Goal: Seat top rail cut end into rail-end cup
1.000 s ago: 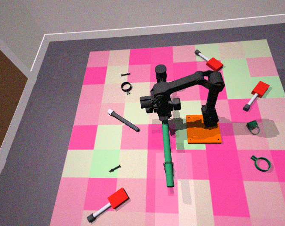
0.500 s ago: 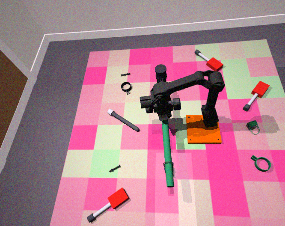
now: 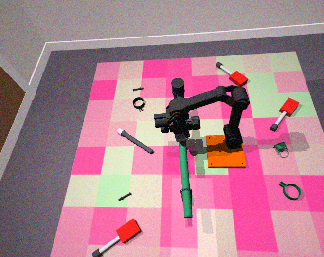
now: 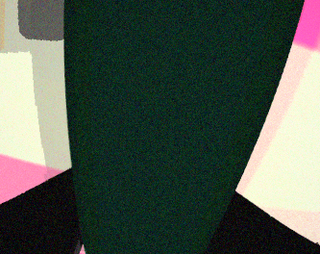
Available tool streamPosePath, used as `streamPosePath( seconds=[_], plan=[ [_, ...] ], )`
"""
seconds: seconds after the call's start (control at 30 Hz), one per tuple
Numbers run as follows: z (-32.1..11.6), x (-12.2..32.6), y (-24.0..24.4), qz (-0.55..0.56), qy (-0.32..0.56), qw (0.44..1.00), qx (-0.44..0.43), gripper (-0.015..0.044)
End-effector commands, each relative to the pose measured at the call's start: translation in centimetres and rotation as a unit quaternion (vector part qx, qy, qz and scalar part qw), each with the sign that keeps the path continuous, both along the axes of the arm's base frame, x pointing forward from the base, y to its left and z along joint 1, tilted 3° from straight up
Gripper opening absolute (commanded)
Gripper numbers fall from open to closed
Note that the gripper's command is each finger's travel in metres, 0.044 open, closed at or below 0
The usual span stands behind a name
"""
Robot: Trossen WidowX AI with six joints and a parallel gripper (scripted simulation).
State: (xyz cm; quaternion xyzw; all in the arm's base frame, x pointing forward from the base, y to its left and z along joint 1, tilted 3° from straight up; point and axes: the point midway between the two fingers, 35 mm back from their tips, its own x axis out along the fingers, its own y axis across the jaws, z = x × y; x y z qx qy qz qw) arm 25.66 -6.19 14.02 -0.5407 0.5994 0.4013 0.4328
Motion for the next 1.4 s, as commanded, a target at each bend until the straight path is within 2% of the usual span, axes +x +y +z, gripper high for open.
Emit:
streamPosePath(
  seconds=[0.0, 1.37],
  plan=[
    [0.26, -0.08, -0.28, 0.001, -0.003, 1.0, -0.006, 0.0],
    [0.57, 0.05, -0.37, 0.001, 0.0, 1.0, -0.006, 0.0]
  ],
)
